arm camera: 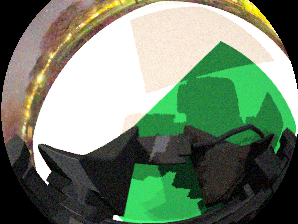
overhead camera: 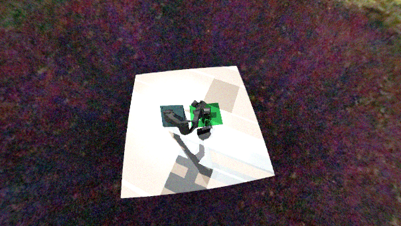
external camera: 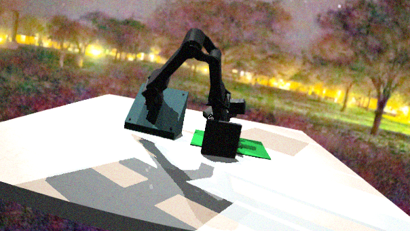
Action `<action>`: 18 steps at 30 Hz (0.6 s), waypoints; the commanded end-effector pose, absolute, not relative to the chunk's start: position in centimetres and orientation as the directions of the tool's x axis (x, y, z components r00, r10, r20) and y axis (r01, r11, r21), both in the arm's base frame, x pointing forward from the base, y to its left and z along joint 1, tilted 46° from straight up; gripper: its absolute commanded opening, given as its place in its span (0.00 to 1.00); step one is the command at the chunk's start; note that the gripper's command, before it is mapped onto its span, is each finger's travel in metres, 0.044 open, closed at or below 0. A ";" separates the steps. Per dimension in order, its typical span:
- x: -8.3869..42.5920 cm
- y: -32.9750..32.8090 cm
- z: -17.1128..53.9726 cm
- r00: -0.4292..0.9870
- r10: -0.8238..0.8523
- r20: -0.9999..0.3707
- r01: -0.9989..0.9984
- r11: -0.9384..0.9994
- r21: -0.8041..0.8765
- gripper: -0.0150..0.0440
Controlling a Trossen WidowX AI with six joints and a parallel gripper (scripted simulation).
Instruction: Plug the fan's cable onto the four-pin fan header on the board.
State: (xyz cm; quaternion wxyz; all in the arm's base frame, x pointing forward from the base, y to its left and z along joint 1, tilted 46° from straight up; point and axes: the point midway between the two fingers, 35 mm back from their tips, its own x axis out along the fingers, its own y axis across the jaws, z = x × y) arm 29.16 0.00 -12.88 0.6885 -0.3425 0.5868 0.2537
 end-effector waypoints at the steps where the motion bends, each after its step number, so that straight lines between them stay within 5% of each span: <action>1: 28.7 0.4 -14.0 0.115 -0.085 -0.990 -0.751 0.645 -0.142 0.60; 18: 28.8 1.5 -12.9 -0.016 -0.303 -0.953 -0.727 0.657 -0.197 0.60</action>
